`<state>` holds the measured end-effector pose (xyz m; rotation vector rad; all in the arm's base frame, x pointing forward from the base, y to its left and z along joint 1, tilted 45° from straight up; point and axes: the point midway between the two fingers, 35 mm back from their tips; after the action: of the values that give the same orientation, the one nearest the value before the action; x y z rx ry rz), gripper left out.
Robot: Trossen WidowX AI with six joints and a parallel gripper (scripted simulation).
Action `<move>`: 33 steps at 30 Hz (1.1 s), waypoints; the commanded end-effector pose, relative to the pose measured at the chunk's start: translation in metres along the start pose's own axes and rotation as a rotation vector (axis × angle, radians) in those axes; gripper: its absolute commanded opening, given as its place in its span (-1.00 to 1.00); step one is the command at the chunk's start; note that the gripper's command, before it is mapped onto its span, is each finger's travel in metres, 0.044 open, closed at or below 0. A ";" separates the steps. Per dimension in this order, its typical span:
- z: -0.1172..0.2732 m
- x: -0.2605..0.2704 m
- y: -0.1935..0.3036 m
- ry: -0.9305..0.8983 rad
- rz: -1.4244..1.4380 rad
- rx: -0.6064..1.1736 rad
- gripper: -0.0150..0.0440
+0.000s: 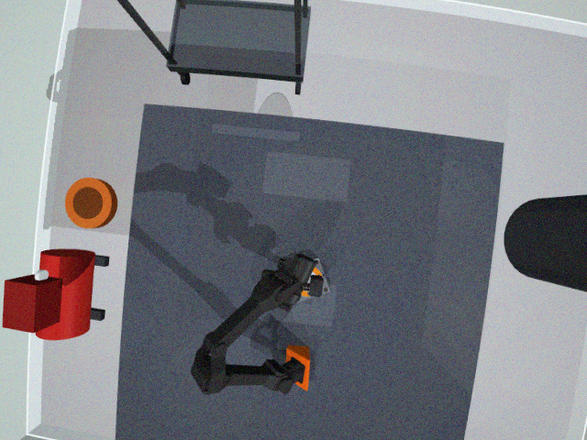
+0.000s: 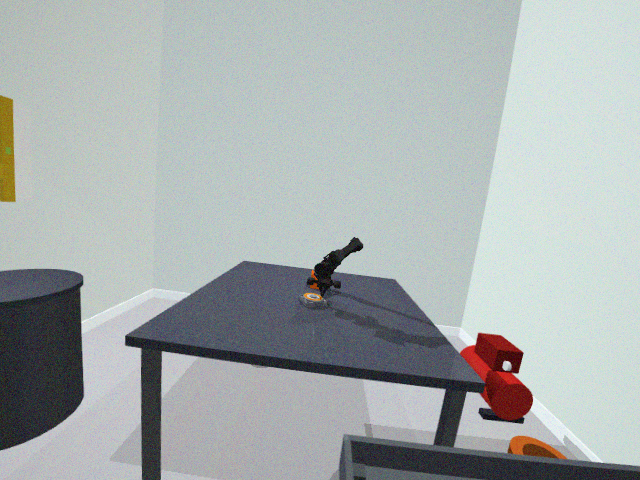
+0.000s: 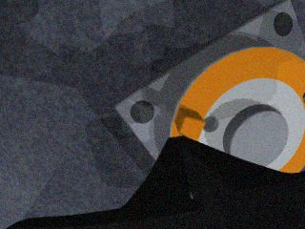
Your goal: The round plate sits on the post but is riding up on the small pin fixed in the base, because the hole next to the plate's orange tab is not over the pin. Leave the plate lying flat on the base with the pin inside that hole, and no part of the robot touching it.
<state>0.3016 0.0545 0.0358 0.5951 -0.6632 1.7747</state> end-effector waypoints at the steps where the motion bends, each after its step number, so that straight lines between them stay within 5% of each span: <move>1: 0.000 -0.001 -0.007 -0.003 -0.001 -0.006 -0.49; 33: 0.002 -0.035 -0.031 -0.001 0.000 -0.007 -0.49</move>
<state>0.3383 0.0404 0.0219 0.5933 -0.6729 1.7655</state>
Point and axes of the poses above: the point midway between the two fingers, 35 mm back from their tips, its own z axis back along the fingers, its own x axis across the jaws, y = z × x, and after that the axes turned 13 degrees about z, right-handed
